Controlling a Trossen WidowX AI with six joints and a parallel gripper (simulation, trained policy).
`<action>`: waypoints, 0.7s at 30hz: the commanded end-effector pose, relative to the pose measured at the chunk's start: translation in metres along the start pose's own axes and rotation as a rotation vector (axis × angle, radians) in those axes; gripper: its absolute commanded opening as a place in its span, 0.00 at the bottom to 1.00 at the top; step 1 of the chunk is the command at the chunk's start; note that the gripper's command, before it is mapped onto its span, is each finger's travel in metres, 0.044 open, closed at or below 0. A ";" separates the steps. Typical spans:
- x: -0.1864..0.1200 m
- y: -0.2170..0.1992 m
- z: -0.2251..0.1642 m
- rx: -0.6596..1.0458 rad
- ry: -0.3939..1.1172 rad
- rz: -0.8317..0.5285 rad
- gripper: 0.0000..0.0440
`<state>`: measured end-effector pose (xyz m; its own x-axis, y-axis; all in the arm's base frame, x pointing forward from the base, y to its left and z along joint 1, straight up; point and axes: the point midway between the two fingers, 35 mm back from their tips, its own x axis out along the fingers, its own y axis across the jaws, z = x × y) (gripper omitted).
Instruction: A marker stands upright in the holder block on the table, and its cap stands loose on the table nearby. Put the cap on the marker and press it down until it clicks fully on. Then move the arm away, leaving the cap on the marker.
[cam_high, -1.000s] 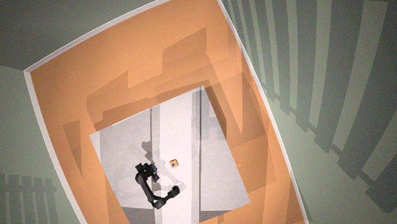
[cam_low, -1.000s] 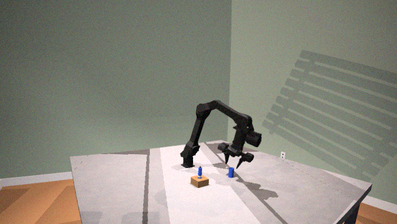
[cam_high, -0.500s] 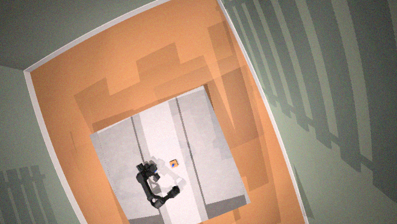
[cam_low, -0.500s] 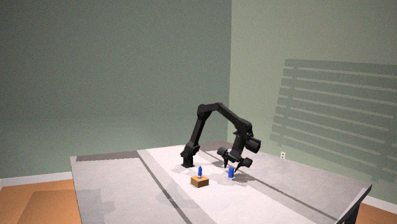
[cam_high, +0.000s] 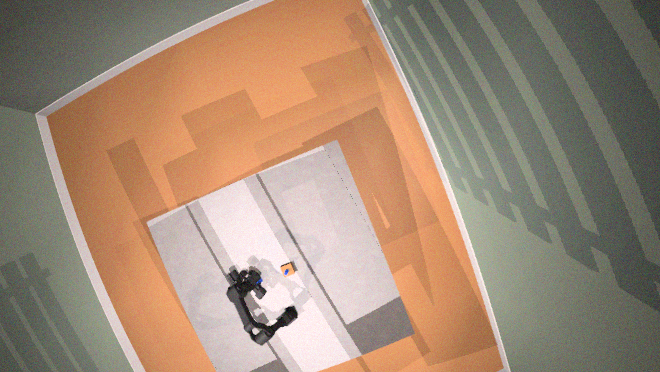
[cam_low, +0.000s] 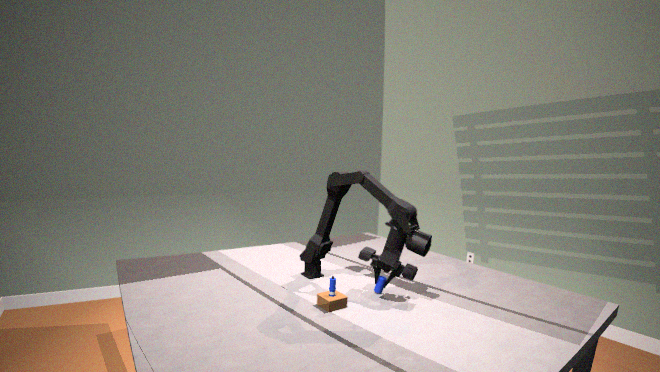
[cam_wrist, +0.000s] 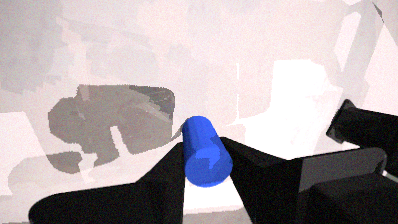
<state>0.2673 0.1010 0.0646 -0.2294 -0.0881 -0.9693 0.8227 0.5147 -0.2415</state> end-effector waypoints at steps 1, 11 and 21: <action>-0.006 -0.001 0.004 -0.002 -0.014 0.018 0.21; -0.042 -0.001 0.021 0.019 -0.040 0.096 0.23; -0.066 -0.018 0.049 0.063 -0.027 0.128 0.22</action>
<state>0.2922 0.0622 0.1267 -0.1077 -0.0523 -0.9928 0.8724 0.4739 -0.1196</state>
